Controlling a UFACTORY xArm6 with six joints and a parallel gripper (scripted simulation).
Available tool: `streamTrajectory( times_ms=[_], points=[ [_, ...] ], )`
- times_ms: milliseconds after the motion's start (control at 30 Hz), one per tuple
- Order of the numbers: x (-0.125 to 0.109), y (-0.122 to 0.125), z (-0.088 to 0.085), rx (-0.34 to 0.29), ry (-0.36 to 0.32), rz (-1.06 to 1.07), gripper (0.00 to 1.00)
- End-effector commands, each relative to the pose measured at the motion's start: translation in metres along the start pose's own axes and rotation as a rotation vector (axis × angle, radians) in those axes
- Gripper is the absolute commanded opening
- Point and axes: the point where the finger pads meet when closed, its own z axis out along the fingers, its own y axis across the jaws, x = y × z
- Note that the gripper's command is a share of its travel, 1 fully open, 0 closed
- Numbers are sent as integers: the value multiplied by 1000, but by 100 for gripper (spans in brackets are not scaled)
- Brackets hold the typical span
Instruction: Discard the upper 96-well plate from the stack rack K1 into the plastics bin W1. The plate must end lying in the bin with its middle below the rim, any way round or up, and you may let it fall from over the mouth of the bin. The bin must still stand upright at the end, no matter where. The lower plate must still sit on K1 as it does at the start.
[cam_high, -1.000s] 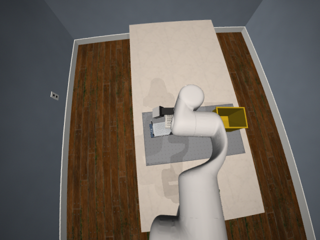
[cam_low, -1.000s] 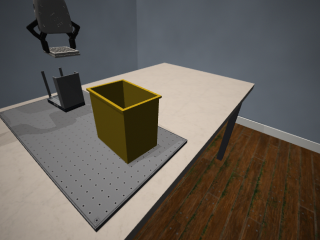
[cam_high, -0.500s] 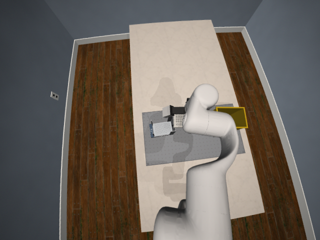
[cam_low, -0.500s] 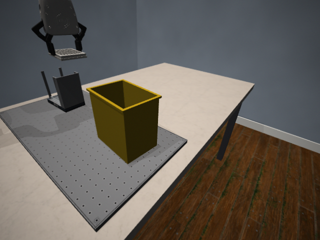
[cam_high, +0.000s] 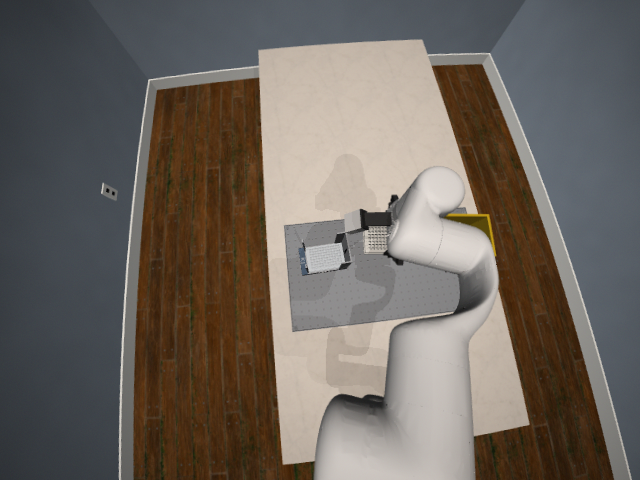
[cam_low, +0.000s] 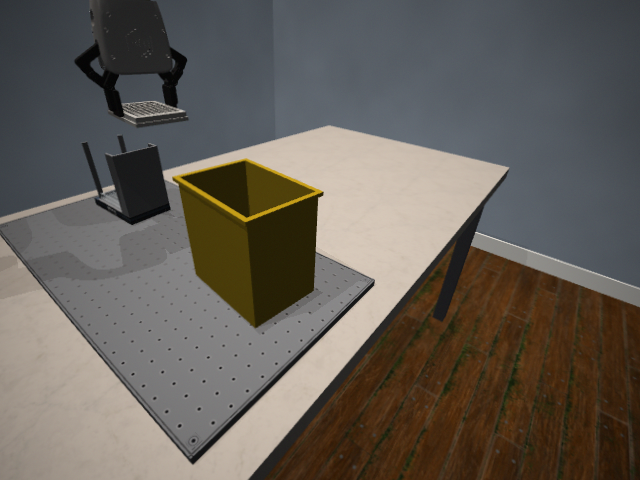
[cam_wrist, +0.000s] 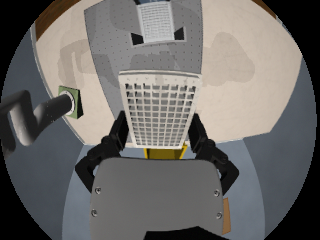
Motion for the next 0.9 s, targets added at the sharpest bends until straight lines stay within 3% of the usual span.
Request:
streamTrajectory(
  times_ms=[0, 867],
  points=[
    [-11, 2, -1, -4, 0, -1, 0],
    [-84, 9, 2, -4, -1, -1, 0]
  ],
)
